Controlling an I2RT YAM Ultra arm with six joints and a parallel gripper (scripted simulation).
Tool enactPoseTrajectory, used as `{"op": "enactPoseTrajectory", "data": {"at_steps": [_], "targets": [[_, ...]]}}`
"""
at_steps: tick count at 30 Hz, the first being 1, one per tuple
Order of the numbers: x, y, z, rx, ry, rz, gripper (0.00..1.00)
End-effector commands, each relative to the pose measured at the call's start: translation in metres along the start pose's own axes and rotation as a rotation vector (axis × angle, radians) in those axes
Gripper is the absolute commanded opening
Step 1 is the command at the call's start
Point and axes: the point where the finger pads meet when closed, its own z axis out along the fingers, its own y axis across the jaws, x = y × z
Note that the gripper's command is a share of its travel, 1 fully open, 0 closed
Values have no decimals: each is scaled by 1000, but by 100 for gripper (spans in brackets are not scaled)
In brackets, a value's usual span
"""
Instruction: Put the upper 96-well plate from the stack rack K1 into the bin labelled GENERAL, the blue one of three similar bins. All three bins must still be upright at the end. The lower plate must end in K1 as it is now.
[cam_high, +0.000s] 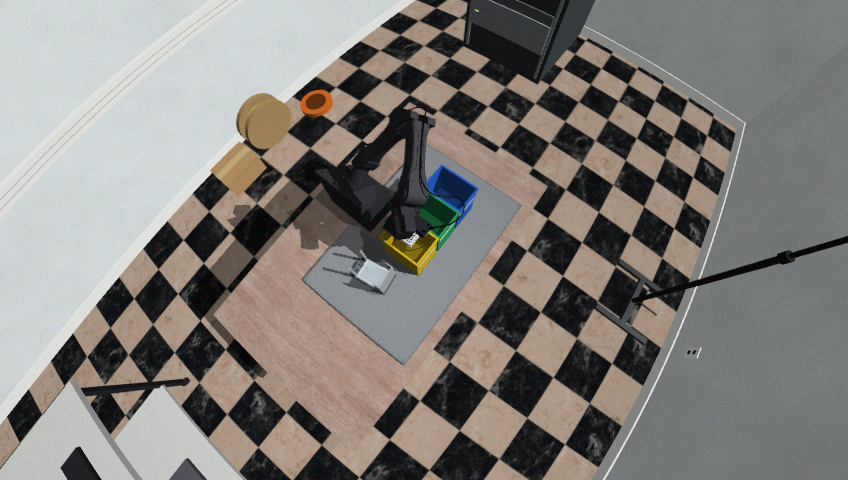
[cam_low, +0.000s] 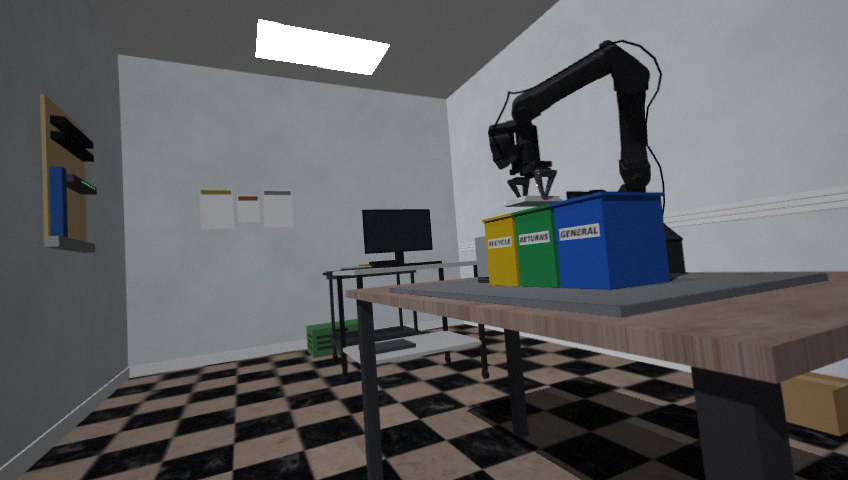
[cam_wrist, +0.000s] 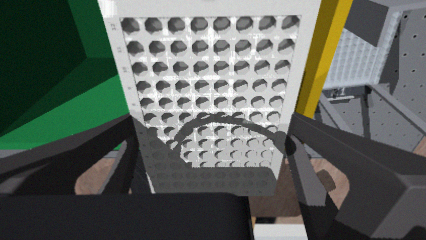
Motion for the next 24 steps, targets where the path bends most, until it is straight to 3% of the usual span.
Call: {"op": "enactPoseTrajectory", "data": {"at_steps": [1, 10, 11, 13, 24], "targets": [[-1, 19, -5, -12, -18, 20, 0], [-3, 42, -5, -12, -18, 21, 0], [-7, 42, -11, -4, -38, 24, 0], [-4, 52, -5, -12, -17, 21, 0], [-11, 88, -7, -8, -22, 15, 0]]}}
